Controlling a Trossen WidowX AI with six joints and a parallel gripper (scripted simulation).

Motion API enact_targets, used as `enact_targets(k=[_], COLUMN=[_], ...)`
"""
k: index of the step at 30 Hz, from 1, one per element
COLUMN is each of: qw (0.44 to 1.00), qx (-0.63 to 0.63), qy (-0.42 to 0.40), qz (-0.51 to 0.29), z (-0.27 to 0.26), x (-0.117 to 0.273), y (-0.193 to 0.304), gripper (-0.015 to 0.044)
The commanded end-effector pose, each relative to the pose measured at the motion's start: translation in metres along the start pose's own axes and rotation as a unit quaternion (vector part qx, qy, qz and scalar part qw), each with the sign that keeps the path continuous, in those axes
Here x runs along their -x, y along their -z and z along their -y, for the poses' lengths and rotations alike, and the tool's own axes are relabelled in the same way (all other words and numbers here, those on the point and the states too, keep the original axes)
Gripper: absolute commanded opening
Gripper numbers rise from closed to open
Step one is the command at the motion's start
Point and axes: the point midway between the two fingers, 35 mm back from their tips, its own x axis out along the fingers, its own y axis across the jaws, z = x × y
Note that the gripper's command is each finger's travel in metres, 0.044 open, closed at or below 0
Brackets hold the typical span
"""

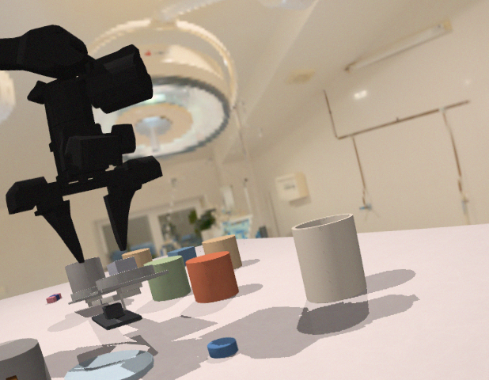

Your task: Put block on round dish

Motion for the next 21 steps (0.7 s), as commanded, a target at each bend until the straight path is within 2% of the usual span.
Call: enact_targets(k=[1,8,21], qw=[1.000,1.000,1.000], qx=[0.006,0.007,0.007], qy=[0.002,0.004,0.004], qz=[-0.015,-0.020,-0.020], z=[-0.035,-0.046,-0.046], x=[0.012,0.015,-0.008], y=[0.038,0.053,0.054], gripper=[0.0260,0.0260,0.0260])
